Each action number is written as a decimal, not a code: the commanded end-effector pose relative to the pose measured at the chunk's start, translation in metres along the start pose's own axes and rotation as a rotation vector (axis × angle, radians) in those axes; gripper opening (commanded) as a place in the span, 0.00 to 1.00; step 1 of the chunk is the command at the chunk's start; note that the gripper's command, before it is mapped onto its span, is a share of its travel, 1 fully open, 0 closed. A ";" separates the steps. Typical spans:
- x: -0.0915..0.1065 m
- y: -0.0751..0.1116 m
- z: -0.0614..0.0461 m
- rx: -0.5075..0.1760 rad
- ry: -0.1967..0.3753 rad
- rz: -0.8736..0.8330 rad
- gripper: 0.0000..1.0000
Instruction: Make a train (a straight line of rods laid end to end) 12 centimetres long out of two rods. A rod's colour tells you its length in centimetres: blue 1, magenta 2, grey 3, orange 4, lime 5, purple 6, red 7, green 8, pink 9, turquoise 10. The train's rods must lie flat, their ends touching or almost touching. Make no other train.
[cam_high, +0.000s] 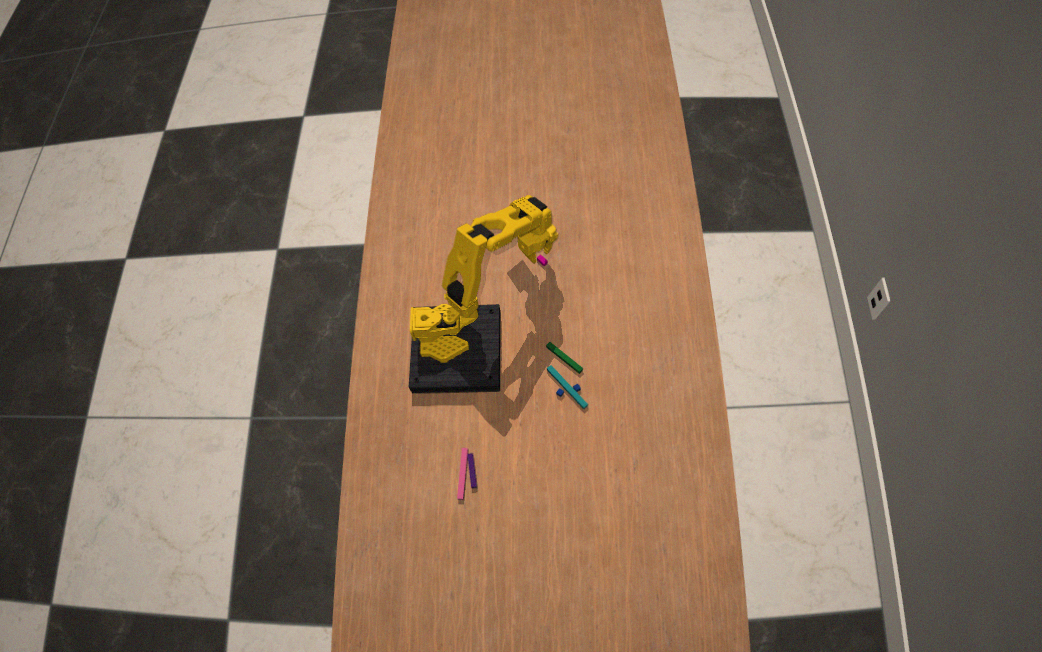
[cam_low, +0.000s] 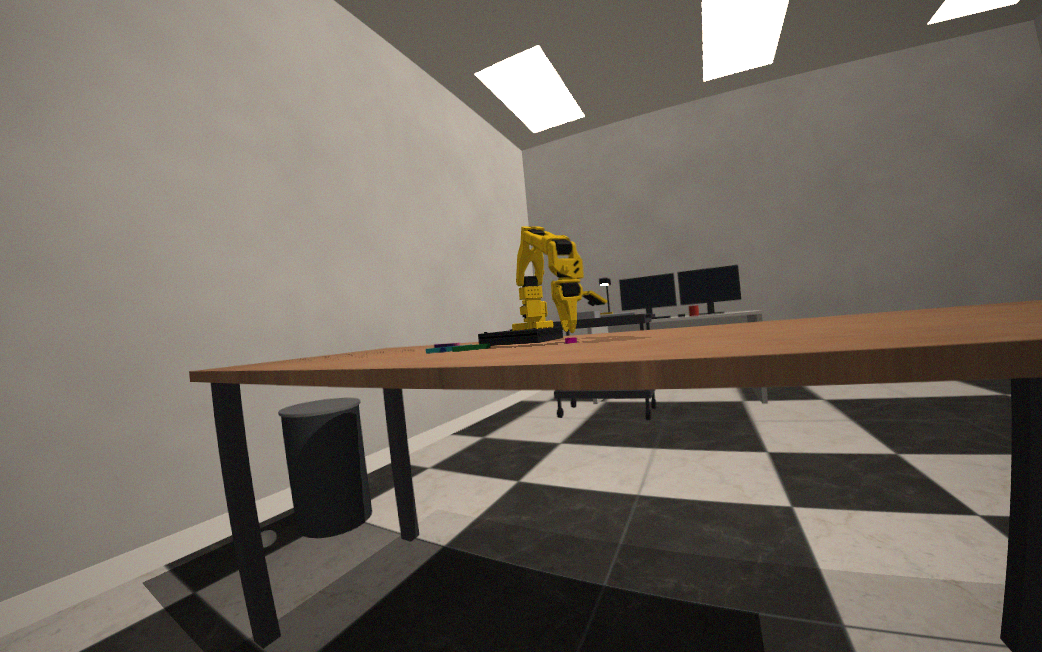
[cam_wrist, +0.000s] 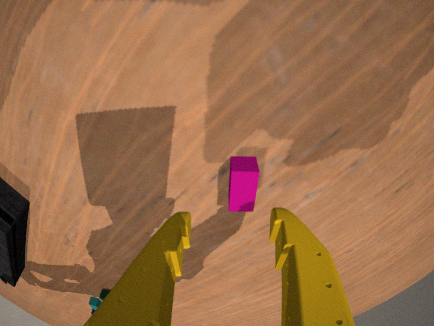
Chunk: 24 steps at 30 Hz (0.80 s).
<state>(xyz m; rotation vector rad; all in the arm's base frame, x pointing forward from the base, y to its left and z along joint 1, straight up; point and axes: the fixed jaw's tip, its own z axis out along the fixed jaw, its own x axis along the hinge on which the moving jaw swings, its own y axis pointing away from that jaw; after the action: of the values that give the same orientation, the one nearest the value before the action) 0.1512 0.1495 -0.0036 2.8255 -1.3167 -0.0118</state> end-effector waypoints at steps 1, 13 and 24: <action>-0.002 -0.003 -0.008 0.018 -0.003 0.005 0.17; -0.002 -0.002 -0.028 0.018 -0.003 0.005 0.17; -0.002 -0.002 -0.032 0.018 -0.003 0.005 0.17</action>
<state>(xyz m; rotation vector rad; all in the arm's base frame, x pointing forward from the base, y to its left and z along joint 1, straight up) 0.1519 0.1502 0.0229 2.8254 -1.3166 -0.0119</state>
